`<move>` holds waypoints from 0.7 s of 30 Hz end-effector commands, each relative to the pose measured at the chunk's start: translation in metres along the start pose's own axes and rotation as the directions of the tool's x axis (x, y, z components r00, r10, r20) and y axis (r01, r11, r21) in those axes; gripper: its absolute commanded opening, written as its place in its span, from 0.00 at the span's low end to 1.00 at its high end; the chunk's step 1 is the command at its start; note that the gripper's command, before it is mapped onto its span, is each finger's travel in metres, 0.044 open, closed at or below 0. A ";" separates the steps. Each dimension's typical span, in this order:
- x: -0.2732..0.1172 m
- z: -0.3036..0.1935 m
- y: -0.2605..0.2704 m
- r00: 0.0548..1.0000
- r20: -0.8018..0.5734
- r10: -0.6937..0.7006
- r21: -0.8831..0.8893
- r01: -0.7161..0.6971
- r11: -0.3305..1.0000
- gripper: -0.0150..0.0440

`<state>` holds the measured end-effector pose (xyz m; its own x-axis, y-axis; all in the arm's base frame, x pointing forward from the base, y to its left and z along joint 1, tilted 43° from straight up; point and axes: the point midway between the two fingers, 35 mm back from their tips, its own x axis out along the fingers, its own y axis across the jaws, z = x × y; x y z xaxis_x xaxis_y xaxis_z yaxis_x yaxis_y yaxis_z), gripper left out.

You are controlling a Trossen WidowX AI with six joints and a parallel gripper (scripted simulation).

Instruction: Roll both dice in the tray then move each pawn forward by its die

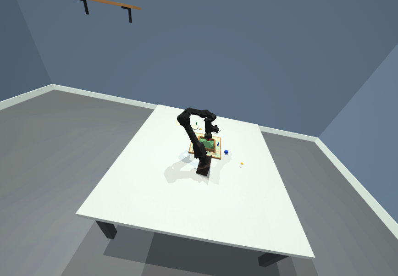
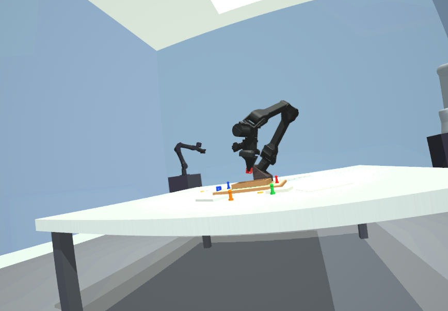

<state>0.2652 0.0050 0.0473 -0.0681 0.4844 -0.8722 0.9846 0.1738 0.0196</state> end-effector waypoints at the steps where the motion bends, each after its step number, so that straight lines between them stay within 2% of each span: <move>1: 0.003 0.000 -0.004 0.991 0.128 -0.024 0.009 0.023 1.000 0.25; 8: 0.005 0.001 -0.004 0.937 0.350 -0.016 0.021 0.009 1.000 0.25; 15: 0.006 0.001 -0.004 0.838 0.543 0.050 0.019 -0.072 0.997 0.25; 21: -0.003 -0.004 -0.001 0.813 0.577 0.070 0.015 -0.097 0.995 0.25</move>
<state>0.2622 0.0081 0.0428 0.0895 -0.0647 -0.9939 0.9890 0.1241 0.0810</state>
